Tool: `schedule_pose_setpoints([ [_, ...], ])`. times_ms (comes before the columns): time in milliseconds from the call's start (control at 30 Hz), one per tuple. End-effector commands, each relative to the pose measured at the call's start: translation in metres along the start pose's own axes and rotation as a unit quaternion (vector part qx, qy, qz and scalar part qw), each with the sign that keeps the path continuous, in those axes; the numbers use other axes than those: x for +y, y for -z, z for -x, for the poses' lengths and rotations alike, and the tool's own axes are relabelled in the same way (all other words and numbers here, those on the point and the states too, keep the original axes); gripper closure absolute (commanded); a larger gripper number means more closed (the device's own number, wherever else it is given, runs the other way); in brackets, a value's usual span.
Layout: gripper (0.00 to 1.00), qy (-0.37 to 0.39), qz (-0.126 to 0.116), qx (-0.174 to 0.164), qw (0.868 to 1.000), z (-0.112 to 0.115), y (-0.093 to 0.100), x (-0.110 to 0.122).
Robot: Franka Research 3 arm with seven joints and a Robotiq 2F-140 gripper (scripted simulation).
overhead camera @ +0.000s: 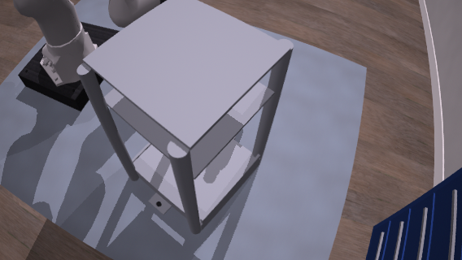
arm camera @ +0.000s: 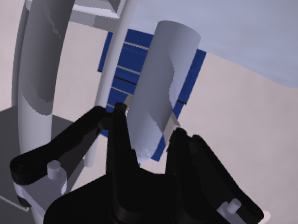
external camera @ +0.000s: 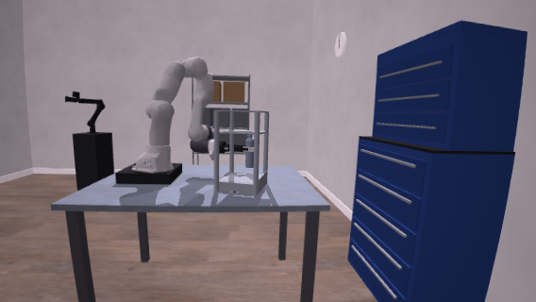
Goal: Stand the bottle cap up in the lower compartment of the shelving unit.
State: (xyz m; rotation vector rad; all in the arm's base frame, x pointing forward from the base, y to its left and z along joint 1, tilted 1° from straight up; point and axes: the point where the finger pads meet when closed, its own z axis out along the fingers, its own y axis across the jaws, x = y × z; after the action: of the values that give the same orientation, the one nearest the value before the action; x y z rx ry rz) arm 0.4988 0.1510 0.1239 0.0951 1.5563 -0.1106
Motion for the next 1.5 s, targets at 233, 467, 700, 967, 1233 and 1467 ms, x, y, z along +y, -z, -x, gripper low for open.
schedule_pose_setpoints([
  [233,1.00,-0.002,0.002,-0.002,1.000,0.0016,-0.0166,0.0022],
  [467,1.00,-0.001,-0.026,-0.004,1.000,0.0027,-0.0184,0.0019],
  [700,1.00,-0.002,-0.084,-0.002,0.996,0.0017,-0.0167,0.0018],
  [967,1.00,-0.002,-0.096,-0.003,0.995,0.0021,-0.0173,0.0017],
  [1233,1.00,-0.002,-0.167,-0.002,0.986,0.0018,-0.0168,0.0014],
  [1467,1.00,-0.002,-0.173,-0.002,0.985,0.0017,-0.0166,0.0015],
])
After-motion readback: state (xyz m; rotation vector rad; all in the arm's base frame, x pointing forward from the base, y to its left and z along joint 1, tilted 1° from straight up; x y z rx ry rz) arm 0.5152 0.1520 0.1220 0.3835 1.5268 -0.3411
